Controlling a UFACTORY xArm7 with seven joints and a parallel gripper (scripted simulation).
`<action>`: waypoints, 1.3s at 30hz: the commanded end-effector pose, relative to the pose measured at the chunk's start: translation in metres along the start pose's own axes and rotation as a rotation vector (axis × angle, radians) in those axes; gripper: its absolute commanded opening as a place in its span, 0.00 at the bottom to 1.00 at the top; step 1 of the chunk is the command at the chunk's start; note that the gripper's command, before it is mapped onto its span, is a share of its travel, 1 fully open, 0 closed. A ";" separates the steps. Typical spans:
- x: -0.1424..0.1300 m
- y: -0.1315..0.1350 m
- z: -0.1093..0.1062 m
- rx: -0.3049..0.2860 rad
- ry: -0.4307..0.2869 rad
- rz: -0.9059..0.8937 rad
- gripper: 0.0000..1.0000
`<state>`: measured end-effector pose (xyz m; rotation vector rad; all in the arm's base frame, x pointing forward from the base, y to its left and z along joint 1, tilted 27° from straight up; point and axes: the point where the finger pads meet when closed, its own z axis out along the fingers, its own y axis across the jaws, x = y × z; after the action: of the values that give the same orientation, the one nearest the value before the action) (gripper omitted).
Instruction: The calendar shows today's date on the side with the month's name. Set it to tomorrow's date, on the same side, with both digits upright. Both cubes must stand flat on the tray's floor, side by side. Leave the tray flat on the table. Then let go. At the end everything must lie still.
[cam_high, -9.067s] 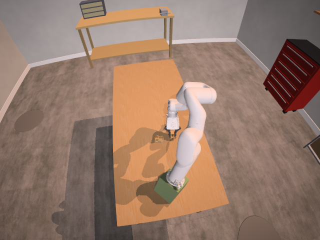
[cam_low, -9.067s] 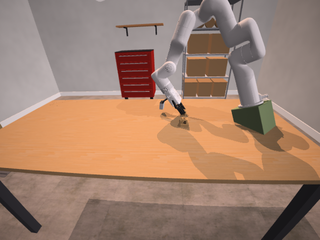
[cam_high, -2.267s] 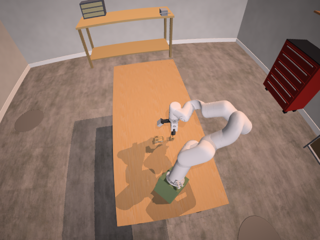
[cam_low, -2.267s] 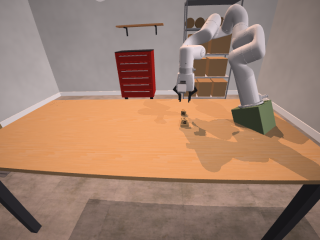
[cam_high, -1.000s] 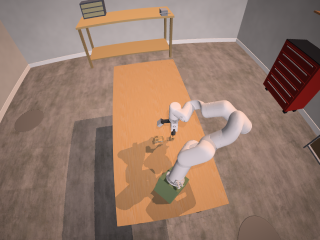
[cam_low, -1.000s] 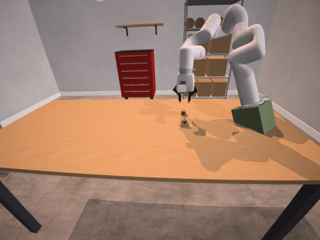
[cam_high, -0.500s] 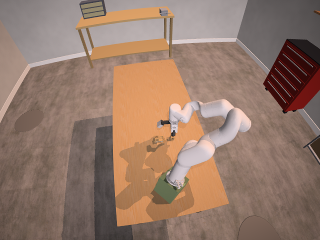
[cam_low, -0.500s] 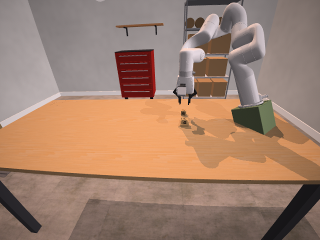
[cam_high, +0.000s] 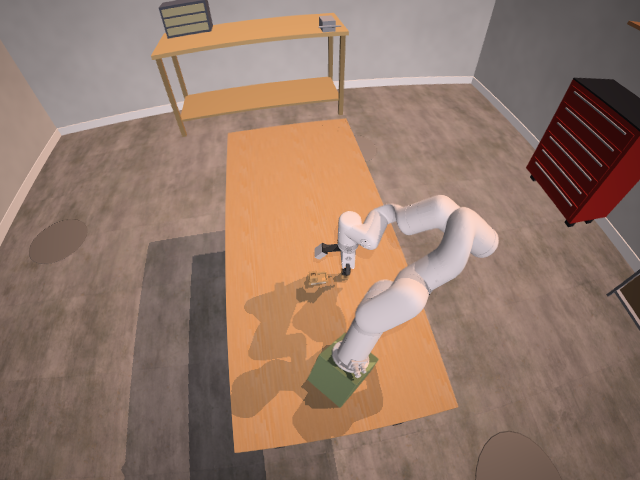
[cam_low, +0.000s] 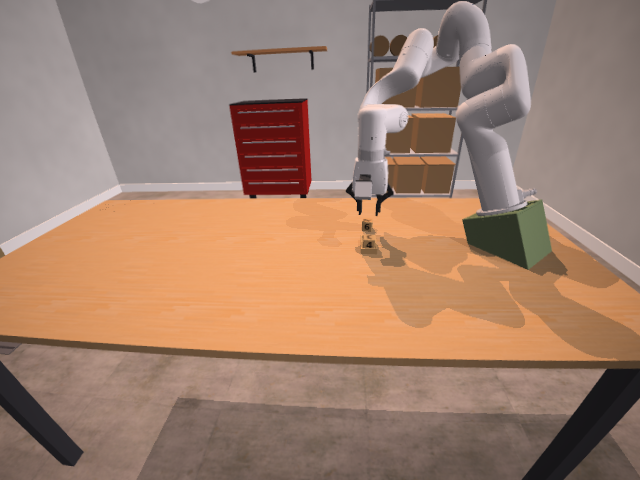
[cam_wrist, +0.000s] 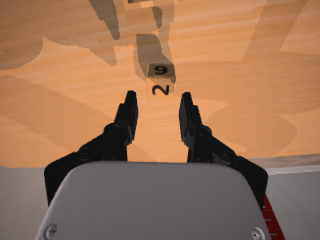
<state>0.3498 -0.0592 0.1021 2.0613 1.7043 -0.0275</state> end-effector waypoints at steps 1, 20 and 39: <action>0.001 0.001 0.004 -0.002 0.001 0.000 0.49; 0.000 0.001 0.014 -0.002 0.001 0.000 0.49; 0.000 0.001 0.014 -0.002 0.001 0.000 0.49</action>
<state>0.3542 -0.0644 0.0894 2.0611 1.7040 -0.0272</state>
